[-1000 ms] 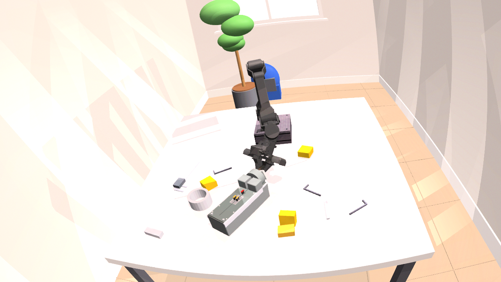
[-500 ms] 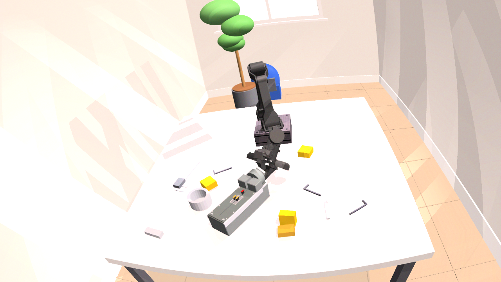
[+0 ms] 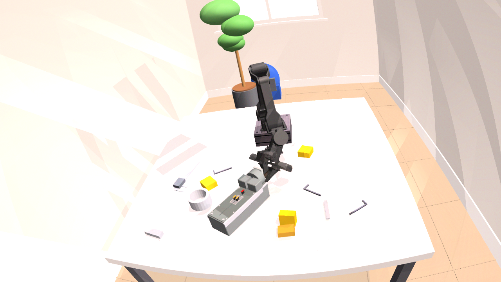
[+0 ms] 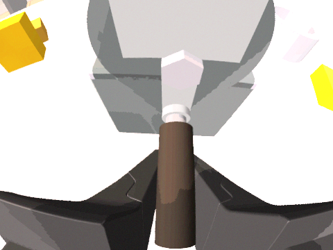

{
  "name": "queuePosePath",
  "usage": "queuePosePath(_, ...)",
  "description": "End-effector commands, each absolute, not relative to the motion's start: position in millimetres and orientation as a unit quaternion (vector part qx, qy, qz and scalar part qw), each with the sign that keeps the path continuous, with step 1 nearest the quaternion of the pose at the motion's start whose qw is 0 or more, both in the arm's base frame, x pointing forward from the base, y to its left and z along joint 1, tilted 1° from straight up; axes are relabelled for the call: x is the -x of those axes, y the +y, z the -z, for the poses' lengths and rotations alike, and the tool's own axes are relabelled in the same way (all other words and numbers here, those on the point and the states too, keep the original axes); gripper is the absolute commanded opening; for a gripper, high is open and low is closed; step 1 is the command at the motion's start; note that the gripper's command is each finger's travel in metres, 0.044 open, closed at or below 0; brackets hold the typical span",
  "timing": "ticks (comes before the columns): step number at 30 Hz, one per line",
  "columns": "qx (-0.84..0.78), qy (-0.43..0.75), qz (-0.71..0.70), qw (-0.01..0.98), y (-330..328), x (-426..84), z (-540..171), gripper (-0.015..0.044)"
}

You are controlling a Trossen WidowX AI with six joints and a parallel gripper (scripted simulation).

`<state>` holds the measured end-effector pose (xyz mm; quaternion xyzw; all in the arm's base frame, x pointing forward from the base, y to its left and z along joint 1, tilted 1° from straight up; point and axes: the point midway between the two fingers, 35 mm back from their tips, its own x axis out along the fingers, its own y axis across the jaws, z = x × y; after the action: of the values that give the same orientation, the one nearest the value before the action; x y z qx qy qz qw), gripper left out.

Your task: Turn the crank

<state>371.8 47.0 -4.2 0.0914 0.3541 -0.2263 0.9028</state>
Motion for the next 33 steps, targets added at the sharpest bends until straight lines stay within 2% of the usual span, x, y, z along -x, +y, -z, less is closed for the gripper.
queuePosePath(1, -0.095, 0.355, 0.217, 0.904, 55.3, -376.2, 4.3, 0.0000)
queuePosePath(33, -0.096, 0.355, 0.217, 0.904, 61.2, -379.5, 1.3, 0.0000)
